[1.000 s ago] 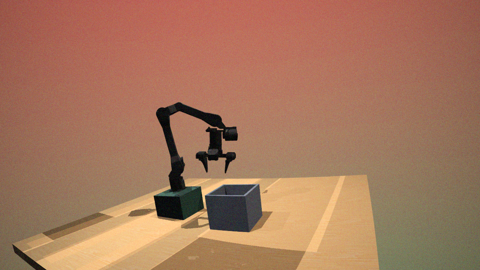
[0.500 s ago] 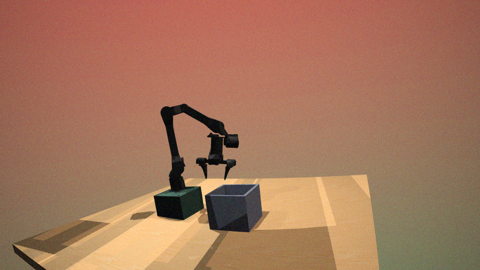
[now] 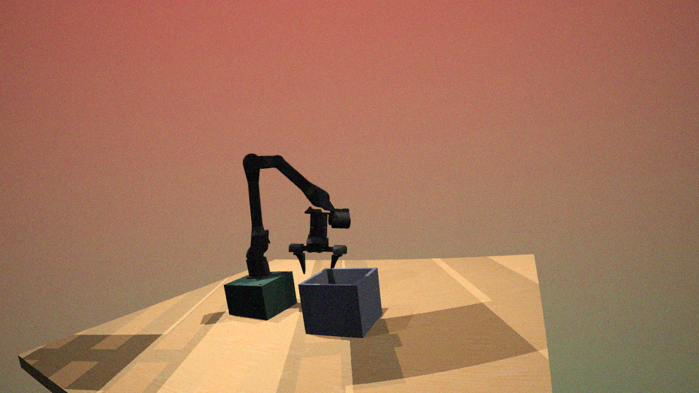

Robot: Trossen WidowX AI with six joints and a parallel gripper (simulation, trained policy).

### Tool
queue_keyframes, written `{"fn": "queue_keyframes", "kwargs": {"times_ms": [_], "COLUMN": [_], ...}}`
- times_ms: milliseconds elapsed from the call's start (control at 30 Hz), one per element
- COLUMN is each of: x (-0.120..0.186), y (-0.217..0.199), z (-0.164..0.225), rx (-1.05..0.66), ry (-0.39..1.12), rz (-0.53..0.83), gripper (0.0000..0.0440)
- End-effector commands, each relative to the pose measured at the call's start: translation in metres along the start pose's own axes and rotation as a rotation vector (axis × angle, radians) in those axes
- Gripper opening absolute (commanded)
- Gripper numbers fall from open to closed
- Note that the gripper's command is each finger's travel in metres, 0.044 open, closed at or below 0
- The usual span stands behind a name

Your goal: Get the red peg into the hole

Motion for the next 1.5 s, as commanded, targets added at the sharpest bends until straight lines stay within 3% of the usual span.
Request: {"fn": "queue_keyframes", "kwargs": {"times_ms": [0, 267, 367, 900, 1467], "x": [-0.014, -0.038, -0.045, -0.066, -0.032], "y": [0.002, 0.004, 0.005, 0.027, 0.050], "z": [-0.001, -0.002, -0.001, 0.017, 0.014], "rx": [-0.006, -0.027, -0.030, 0.036, 0.030], "ry": [-0.020, -0.039, -0.043, -0.006, 0.013], "rz": [-0.007, -0.021, -0.023, -0.075, -0.182], "gripper": [0.0421, 0.0401, 0.0372, 0.0005, 0.0000]}}
Point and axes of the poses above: the point midway between the two fingers, 35 mm back from their tips, its own x axis back along the fingers, its own y axis across the jaws, z = x × y, the point moved 1 cm from there along x, back along the fingers, and after that the axes turned 1 degree about x, right-handed, at the moved point
